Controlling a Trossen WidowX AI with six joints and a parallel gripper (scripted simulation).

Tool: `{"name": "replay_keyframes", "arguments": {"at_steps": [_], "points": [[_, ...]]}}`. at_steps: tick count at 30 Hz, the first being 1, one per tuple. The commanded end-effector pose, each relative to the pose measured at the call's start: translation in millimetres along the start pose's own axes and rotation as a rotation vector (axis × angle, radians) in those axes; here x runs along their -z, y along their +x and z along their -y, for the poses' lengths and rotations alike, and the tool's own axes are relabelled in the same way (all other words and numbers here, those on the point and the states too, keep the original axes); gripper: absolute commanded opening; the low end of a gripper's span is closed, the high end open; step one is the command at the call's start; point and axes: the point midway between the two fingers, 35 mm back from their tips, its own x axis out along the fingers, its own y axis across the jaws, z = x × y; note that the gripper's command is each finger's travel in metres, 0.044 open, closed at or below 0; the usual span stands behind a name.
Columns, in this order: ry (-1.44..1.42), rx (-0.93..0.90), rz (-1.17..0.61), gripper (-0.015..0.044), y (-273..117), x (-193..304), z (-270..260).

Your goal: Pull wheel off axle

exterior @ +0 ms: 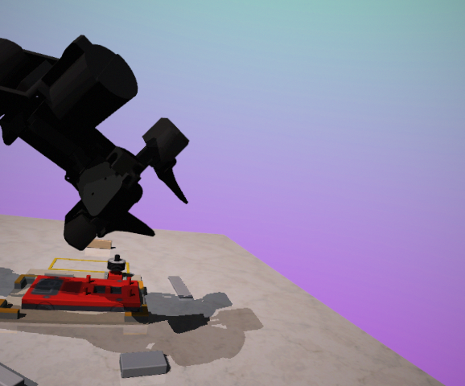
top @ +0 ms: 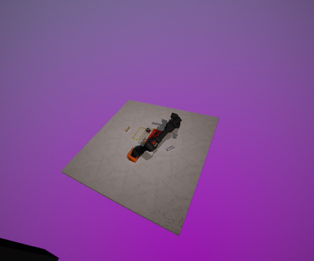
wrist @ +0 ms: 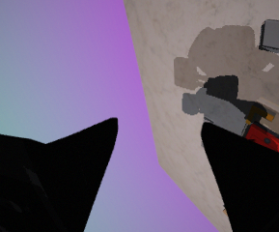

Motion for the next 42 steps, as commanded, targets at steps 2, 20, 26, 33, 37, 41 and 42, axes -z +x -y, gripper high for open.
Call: {"name": "replay_keyframes", "arguments": {"at_steps": [2,20,26,33,37,41,42], "points": [[-0.097,0.111,-0.088,0.0300,30.0,36.7,10.8],[-1.065,0.870,-0.408,0.0300,106.5,211.0,113.9],[-1.443,1.049,-0.464,0.0300,107.0,249.1,137.3],[-1.443,1.048,-0.465,0.0300,107.4,250.9,137.7],[-1.442,1.048,-0.465,0.0300,108.0,256.9,139.7],[-1.442,1.048,-0.465,0.0300,111.0,254.8,144.7],[-1.442,1.048,-0.465,0.0300,113.5,253.5,147.8]]}}
